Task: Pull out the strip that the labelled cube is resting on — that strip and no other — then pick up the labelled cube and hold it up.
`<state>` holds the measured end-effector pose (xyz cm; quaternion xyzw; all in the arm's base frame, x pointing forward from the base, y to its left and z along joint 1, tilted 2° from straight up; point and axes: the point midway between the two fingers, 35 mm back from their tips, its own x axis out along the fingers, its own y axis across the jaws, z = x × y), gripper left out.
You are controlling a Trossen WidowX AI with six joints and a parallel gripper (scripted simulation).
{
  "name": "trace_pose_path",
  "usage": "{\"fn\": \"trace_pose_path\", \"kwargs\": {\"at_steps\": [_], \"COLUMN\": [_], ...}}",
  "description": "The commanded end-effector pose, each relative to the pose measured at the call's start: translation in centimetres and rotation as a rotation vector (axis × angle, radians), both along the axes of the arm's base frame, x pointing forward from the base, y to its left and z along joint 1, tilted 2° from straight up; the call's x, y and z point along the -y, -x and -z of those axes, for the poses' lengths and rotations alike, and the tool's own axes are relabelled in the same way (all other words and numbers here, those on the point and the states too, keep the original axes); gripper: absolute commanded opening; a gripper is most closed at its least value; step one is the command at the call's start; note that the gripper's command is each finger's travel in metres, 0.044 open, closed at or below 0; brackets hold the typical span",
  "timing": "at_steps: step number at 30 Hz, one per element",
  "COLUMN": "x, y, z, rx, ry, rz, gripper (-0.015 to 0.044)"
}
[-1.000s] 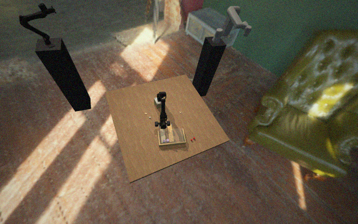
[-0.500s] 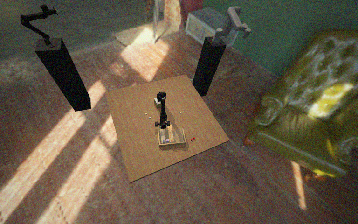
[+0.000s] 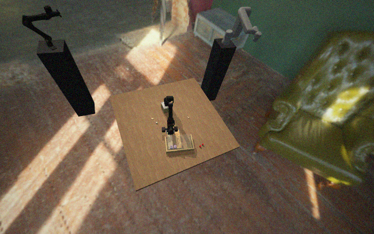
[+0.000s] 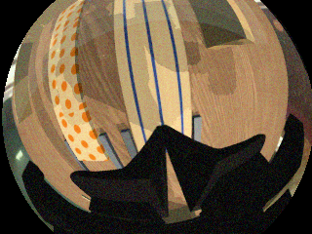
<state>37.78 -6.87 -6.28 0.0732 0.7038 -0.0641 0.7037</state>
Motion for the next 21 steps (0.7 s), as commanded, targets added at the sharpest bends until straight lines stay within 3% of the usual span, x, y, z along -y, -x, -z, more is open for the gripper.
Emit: {"fn": "trace_pose_path", "kwargs": {"at_steps": [1, 21], "x": [0.01, 0.02], "y": [0.17, 0.11], "z": [0.24, 0.44], "rx": [-0.005, -0.005], "ry": [0.003, 0.003], "rz": [0.005, 0.005], "gripper": [0.0, 0.0]}}
